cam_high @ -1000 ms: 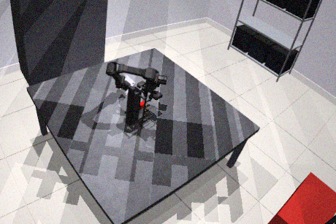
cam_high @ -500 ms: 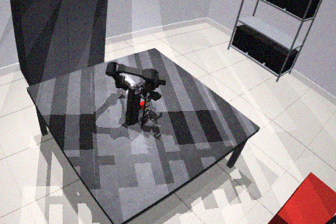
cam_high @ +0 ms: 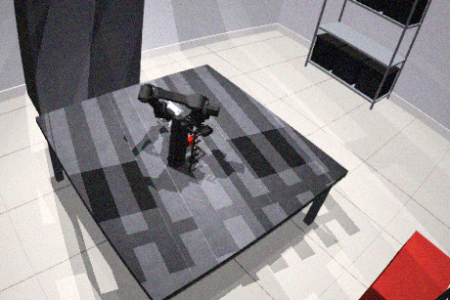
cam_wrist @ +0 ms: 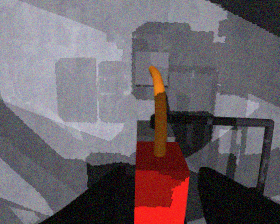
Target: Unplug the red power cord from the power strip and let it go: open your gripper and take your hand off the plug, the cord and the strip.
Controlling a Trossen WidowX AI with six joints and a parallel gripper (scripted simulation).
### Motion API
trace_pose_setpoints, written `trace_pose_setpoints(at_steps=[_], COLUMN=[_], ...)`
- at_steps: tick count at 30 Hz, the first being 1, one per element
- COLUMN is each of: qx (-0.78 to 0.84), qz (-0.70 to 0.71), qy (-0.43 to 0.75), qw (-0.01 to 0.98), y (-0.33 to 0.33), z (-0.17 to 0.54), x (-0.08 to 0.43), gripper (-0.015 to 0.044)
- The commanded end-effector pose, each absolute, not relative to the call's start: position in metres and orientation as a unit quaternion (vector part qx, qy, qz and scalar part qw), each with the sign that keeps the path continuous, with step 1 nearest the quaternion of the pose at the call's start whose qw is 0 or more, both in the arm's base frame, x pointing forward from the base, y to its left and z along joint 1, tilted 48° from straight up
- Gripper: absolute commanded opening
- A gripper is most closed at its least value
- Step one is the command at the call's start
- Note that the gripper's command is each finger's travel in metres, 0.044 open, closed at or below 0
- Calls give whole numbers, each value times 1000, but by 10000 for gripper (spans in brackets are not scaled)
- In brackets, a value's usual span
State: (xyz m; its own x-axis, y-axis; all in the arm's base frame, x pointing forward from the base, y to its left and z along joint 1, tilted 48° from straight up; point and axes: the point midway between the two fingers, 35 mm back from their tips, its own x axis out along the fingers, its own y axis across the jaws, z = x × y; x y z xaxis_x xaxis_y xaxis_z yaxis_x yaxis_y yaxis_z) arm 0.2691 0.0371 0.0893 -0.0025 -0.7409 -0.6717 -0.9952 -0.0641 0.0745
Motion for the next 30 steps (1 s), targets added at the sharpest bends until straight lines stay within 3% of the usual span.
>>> trace_pose_setpoints(at_steps=[1, 21, 25, 30], qx=[-671, -671, -671, -671], qz=[285, 285, 285, 285], qy=[647, 647, 647, 647], qw=[222, 222, 225, 225], y=[31, 22, 24, 24], z=[96, 89, 90, 90], x=[270, 270, 271, 271], gripper=[160, 160, 55, 22])
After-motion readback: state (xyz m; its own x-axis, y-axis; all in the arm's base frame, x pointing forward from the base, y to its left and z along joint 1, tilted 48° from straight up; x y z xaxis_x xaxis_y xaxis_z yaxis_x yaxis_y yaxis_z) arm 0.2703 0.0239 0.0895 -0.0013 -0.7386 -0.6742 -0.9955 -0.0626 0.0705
